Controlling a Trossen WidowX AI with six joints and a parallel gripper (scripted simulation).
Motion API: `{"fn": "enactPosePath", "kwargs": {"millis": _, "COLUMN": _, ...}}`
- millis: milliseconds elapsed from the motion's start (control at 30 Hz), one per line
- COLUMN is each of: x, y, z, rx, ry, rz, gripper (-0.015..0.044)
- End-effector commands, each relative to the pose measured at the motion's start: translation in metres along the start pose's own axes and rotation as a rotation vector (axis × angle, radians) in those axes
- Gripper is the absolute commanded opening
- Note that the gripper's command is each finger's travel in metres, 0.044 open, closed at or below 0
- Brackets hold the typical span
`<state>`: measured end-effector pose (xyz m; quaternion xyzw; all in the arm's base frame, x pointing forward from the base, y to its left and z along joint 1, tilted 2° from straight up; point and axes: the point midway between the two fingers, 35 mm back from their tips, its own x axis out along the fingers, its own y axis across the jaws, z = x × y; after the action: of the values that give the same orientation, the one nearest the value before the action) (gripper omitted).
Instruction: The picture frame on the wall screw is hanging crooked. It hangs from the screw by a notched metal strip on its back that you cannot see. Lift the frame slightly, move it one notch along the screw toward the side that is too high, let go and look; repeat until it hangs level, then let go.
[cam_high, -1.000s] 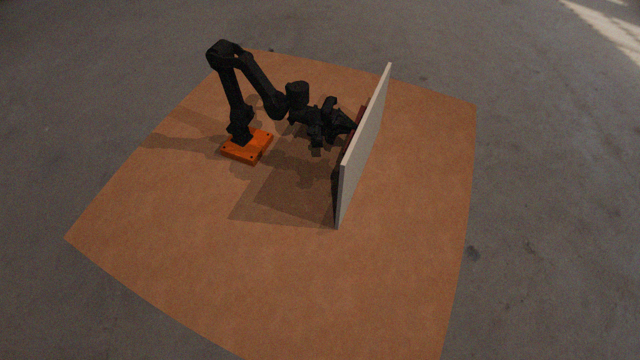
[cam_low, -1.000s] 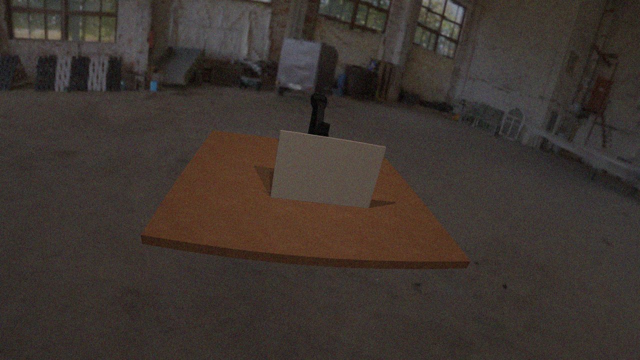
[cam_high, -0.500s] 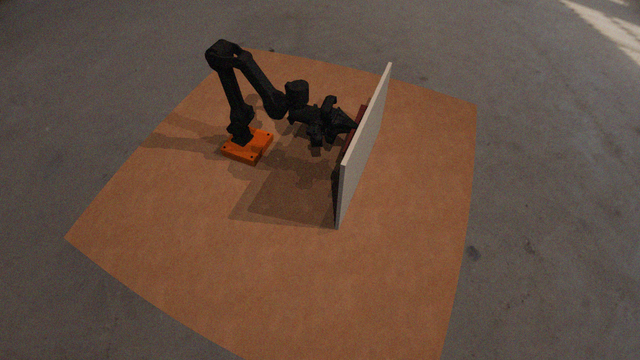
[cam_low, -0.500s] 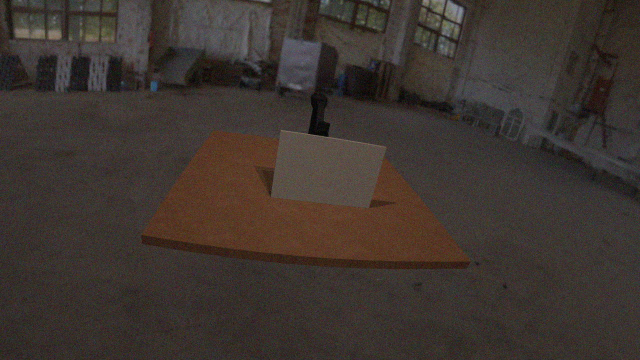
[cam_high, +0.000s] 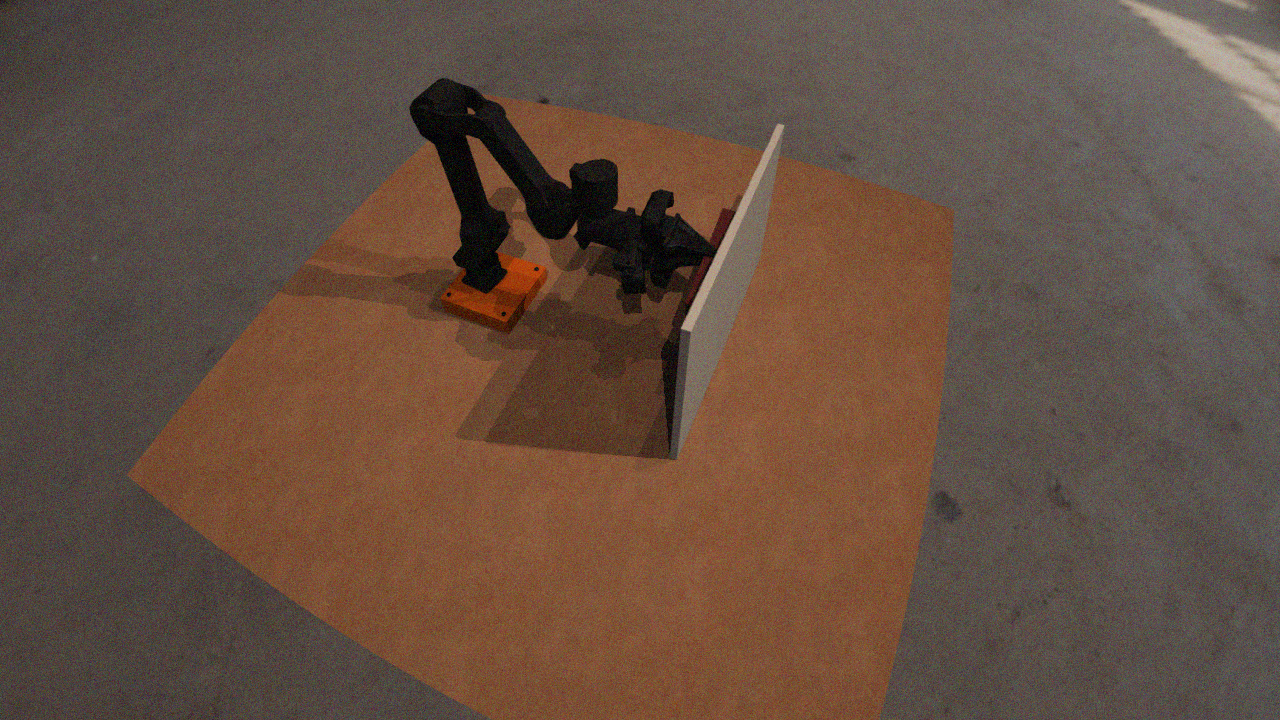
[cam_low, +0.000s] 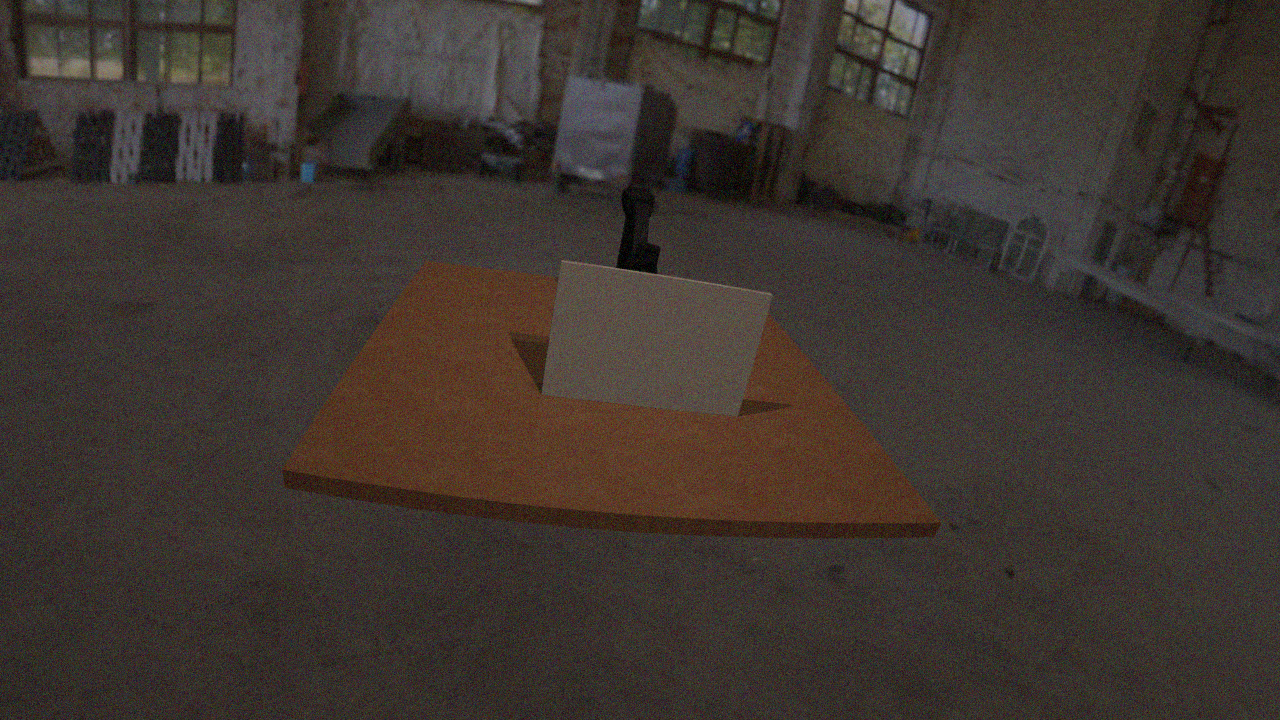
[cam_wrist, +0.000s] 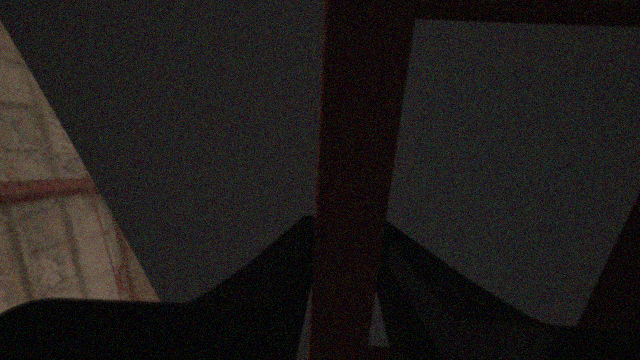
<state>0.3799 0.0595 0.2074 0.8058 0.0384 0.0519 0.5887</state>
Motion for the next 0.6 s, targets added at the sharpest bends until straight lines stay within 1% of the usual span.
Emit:
{"fn": "enactPosePath", "kwargs": {"millis": 0, "x": 0.0006, "y": 0.0037, "z": -0.0008, "rx": 0.007, "ry": -0.001, "rz": 0.012, "gripper": 0.0}}
{"fn": "enactPosePath", "kwargs": {"millis": 567, "x": 0.0006, "y": 0.0042, "z": -0.0026, "rx": 0.007, "ry": -0.001, "rz": 0.012, "gripper": 0.0}}
